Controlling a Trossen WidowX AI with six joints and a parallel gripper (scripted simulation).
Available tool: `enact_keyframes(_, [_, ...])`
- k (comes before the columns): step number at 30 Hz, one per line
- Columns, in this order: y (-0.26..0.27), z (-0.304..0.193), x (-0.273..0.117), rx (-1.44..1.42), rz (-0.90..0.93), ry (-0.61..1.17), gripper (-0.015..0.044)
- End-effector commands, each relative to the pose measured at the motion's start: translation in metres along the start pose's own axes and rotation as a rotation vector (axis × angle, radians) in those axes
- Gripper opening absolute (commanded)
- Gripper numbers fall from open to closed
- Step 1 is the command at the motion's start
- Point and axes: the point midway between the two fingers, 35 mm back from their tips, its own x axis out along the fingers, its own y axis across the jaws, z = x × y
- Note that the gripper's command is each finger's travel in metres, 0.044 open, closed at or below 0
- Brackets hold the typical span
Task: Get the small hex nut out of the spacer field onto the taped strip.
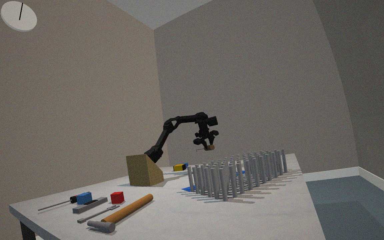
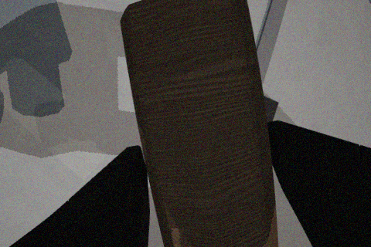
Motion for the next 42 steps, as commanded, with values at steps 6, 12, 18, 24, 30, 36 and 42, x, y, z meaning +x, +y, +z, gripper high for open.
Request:
enact_keyframes(6, [0.002, -0.003, 0.005, 0.008, 0.003, 0.000, 0.0000])
enact_keyframes(12, [0.003, -0.004, 0.009, 0.008, 0.005, 0.000, 0.0000])
enact_keyframes(18, [0.004, -0.006, 0.013, 0.009, 0.007, 0.000, 0.0000])
enact_keyframes(24, [0.005, -0.008, 0.017, 0.010, 0.009, 0.000, 0.0000])
enact_keyframes(30, [0.006, -0.009, 0.021, 0.010, 0.010, 0.001, 0.0000])
enact_keyframes(36, [0.007, -0.011, 0.025, 0.011, 0.011, 0.001, 0.0000])
enact_keyframes(42, [0.008, -0.012, 0.029, 0.012, 0.013, 0.001, 0.0000])
